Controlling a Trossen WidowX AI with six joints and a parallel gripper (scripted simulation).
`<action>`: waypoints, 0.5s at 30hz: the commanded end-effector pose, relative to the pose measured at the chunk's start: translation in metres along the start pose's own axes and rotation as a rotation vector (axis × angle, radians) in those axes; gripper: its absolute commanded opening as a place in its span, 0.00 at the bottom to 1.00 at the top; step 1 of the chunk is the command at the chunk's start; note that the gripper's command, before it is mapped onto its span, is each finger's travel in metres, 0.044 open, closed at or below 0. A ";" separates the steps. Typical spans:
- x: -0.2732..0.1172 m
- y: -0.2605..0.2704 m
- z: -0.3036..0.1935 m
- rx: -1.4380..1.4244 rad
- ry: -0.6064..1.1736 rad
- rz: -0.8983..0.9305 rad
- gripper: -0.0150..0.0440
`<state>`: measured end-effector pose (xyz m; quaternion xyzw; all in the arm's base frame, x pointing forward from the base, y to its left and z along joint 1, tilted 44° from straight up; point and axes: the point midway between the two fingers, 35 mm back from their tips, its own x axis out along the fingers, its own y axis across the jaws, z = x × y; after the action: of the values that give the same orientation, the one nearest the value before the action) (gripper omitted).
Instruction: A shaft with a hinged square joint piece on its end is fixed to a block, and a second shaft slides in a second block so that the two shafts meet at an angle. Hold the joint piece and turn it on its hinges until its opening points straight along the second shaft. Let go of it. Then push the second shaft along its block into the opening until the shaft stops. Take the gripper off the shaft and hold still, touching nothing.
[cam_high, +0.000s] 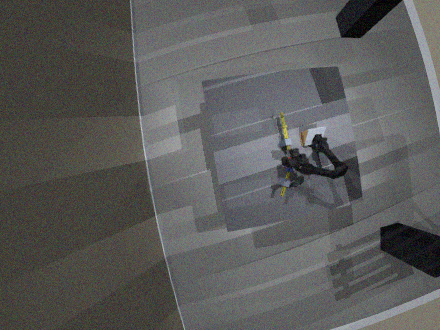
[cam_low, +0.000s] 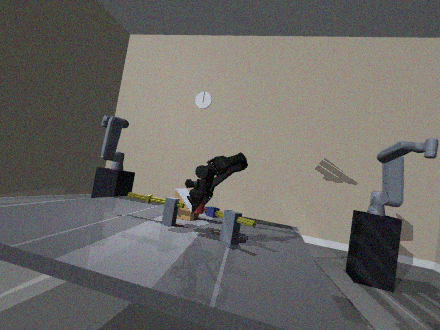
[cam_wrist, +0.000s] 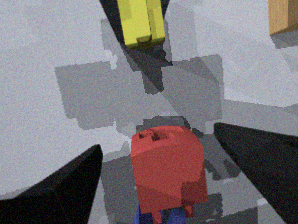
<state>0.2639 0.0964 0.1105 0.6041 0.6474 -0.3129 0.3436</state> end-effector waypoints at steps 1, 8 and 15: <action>-0.003 -0.001 0.001 0.006 -0.026 -0.003 1.00; -0.016 0.001 0.004 -0.108 -0.016 0.007 1.00; -0.041 0.004 0.010 -0.340 0.000 0.033 1.00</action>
<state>0.2676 0.0724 0.1301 0.5622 0.6733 -0.2318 0.4206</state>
